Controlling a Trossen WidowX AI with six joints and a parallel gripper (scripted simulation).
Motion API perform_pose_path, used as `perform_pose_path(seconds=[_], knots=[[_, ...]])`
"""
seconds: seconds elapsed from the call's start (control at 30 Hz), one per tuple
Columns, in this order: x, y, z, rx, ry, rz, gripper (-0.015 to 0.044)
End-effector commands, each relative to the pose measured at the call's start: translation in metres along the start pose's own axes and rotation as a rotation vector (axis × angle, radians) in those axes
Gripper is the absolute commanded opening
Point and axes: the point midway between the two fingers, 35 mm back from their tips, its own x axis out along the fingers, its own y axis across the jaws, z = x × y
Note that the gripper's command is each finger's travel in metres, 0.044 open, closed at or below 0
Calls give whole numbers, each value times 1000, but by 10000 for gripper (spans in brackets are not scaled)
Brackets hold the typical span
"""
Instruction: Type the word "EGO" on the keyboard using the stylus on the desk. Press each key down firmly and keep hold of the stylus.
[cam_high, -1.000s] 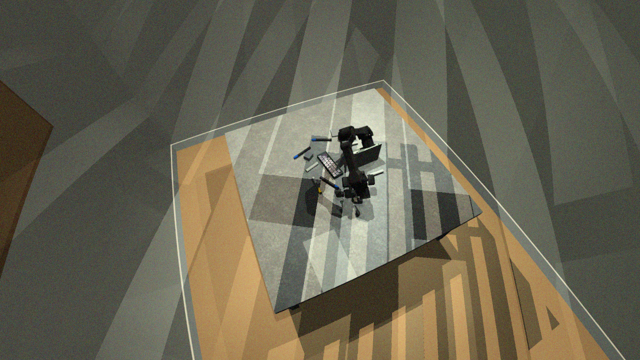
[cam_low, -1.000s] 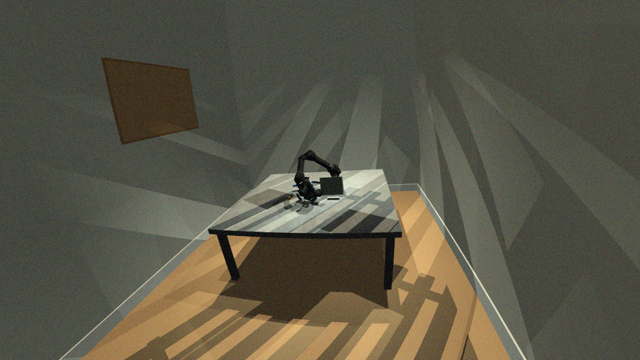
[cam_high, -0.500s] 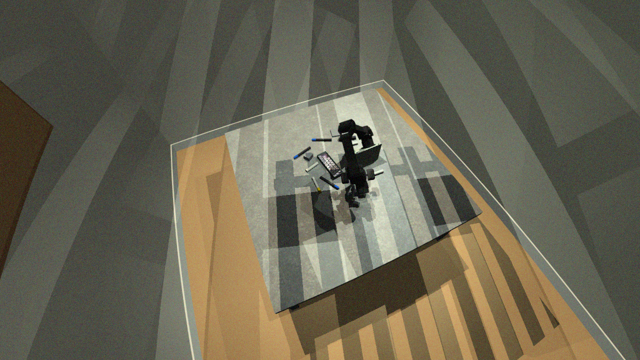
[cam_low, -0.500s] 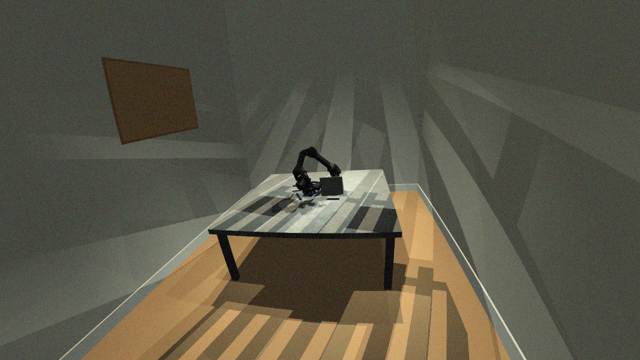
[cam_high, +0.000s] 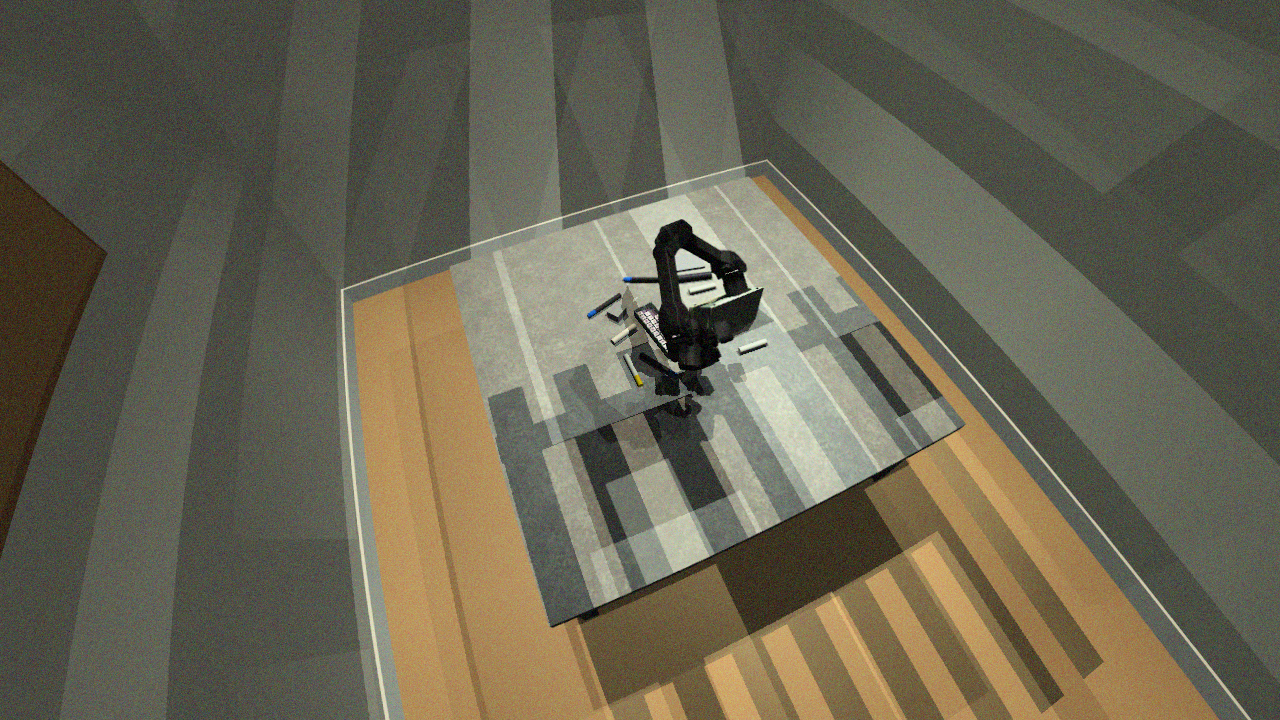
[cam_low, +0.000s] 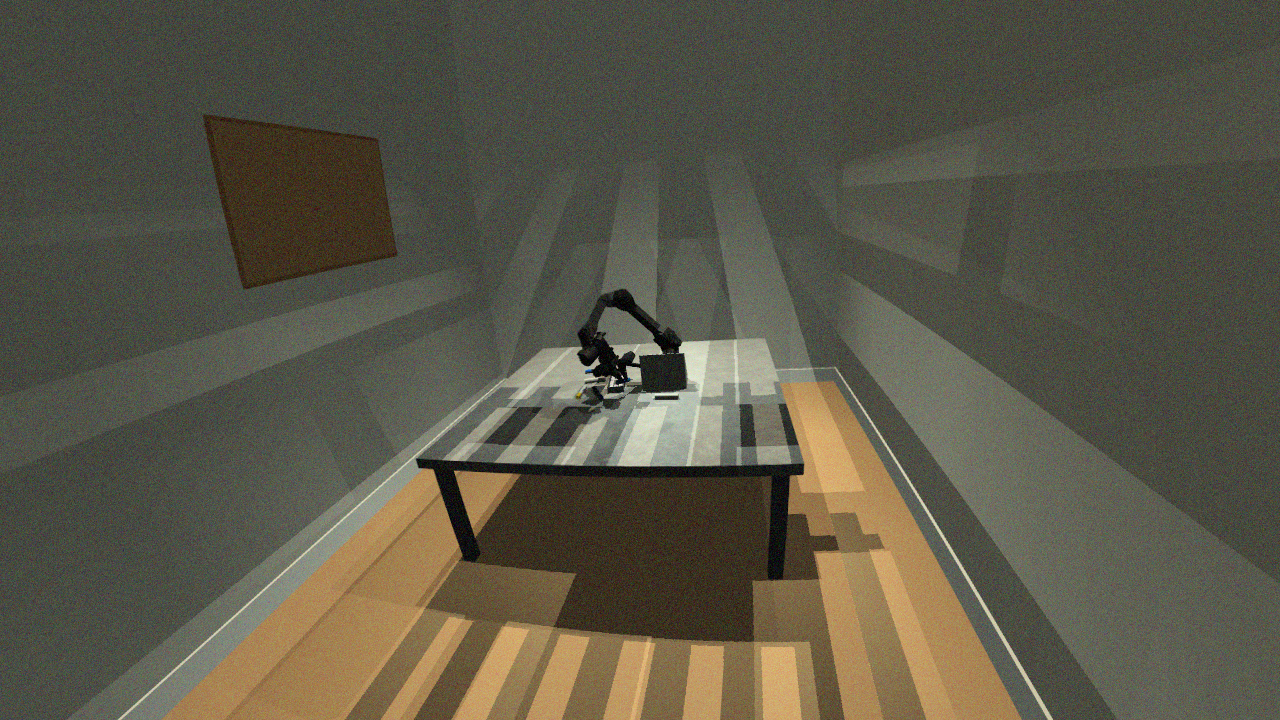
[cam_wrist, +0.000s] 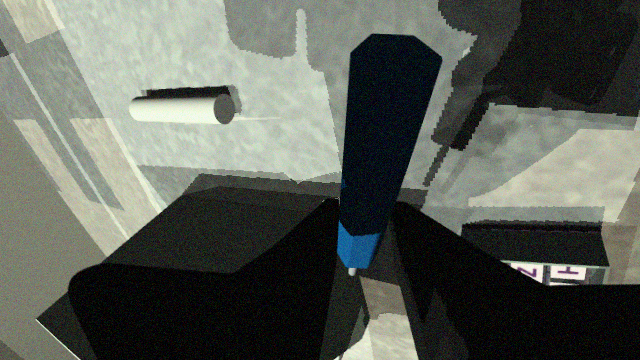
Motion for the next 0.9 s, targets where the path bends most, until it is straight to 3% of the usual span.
perform_pose_path(seconds=[0.0, 0.43, 0.87], knots=[[-1, -2, -10, -55, -62, 64, 0], [-11, -17, -40, -211, -332, 187, 0], [-19, -31, -72, -345, -631, 193, 0]])
